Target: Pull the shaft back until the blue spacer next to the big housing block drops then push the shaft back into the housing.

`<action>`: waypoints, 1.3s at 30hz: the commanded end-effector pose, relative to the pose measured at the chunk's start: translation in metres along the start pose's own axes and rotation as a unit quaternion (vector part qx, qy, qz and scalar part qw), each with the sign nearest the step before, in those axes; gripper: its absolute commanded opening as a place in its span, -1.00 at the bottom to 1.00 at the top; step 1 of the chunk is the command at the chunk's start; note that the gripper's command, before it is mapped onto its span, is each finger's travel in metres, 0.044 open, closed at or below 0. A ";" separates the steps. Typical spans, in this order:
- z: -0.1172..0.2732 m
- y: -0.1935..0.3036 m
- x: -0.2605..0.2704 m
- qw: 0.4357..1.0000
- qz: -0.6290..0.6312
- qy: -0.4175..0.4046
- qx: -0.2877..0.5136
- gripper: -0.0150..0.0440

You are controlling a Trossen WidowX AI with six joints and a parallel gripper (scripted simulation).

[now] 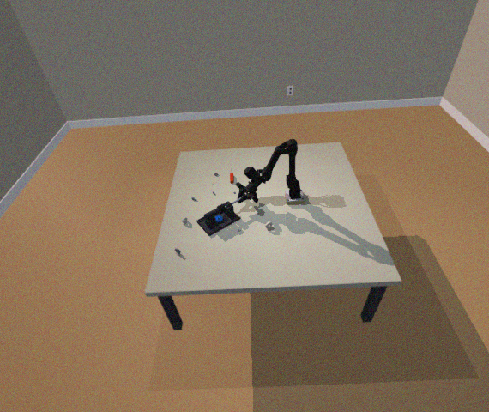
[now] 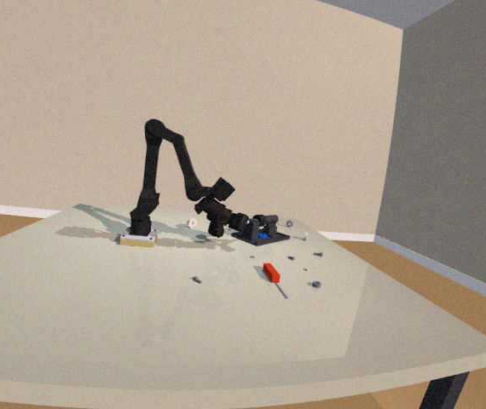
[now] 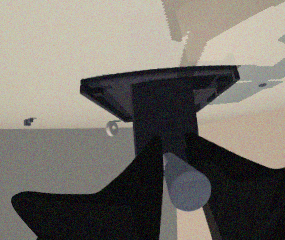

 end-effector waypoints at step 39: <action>-0.014 0.008 0.000 1.000 -0.002 0.002 0.001 -0.49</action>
Point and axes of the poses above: the point midway between the two fingers, 35 mm back from their tips, its own z axis back along the fingers, its own x axis across the jaws, y = z × x, the point moved 4 cm from there along z, back along the fingers, and after that the axes turned 3 degrees about z, right-handed, at the moved point
